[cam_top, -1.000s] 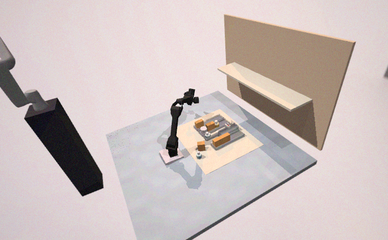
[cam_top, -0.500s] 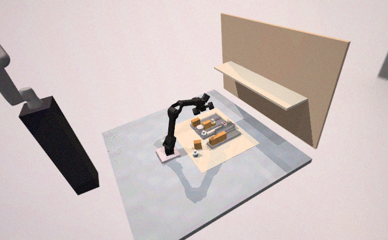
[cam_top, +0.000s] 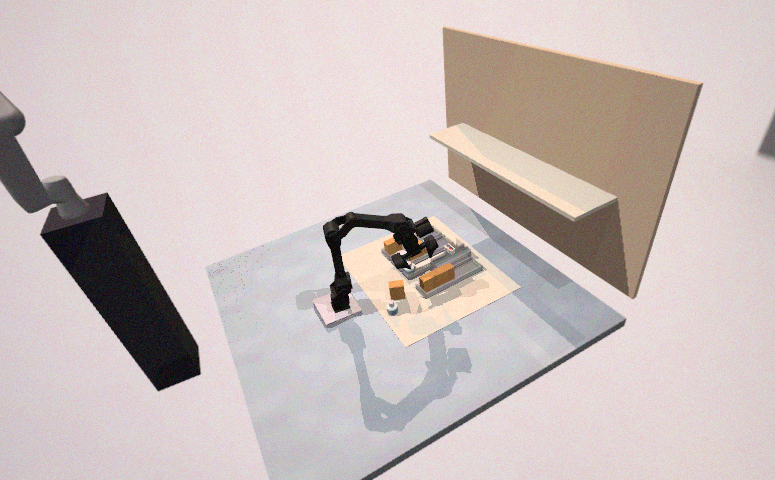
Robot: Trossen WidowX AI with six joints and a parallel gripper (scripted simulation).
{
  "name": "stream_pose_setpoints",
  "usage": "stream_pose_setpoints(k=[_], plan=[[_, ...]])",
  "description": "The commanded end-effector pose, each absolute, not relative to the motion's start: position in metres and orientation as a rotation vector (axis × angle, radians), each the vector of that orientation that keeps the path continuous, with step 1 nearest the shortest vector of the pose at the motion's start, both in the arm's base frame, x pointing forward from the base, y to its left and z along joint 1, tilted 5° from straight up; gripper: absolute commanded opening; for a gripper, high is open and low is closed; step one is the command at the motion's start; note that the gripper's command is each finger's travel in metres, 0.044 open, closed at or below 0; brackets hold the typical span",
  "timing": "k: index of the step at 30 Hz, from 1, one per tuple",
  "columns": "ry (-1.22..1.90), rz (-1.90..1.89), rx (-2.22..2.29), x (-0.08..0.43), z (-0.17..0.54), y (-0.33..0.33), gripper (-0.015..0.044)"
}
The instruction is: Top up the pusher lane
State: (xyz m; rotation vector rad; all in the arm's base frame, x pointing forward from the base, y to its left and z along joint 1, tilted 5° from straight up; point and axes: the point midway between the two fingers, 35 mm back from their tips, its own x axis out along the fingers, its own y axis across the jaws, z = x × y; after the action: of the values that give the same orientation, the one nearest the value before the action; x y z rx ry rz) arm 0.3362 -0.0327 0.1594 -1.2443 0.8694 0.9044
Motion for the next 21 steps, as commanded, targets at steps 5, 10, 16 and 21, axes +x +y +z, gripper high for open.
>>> stream_pose_setpoints(k=[5,10,16,21], plan=[[1.074,1.058,-1.351,0.223,0.148,-0.111,0.044],[1.137,1.176,-1.353,0.166,0.143,-0.123,0.044],[1.137,1.177,-1.353,0.167,0.143,-0.123,0.044],[1.137,1.177,-1.353,0.168,0.125,-0.124,0.044]])
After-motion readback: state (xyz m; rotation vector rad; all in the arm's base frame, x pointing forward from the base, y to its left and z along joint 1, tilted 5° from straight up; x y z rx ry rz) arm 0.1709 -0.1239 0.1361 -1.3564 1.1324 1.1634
